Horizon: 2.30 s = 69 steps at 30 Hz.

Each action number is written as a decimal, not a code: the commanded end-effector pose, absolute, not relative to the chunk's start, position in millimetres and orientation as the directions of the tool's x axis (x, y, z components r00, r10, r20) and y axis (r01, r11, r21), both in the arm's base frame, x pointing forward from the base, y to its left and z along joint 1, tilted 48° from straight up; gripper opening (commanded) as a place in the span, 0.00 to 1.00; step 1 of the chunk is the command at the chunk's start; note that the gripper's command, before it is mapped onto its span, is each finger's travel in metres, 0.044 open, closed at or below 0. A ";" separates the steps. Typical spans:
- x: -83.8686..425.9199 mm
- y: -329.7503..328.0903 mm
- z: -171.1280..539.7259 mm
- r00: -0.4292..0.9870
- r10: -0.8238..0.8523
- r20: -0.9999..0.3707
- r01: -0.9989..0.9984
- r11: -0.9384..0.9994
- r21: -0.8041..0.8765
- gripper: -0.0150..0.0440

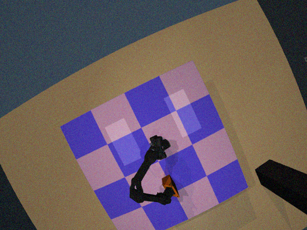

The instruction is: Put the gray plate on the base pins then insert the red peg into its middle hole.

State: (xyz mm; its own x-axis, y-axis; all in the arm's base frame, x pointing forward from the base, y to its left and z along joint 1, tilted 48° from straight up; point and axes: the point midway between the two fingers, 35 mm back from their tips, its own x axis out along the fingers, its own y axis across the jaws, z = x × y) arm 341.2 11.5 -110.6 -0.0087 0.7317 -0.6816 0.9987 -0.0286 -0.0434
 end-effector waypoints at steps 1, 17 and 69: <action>341.3 11.4 -110.4 -0.009 0.731 -0.682 0.999 -0.026 -0.042 0.83; 344.0 -70.6 -37.9 -0.009 0.728 -0.685 0.998 -0.033 -0.049 1.00; 244.3 87.5 62.0 -0.017 0.737 -0.676 0.916 0.283 0.286 1.00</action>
State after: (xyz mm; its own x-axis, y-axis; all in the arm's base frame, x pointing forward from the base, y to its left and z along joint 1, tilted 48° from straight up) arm 246.3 83.8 65.8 -0.0116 0.7338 -0.6792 0.9116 0.2869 0.2944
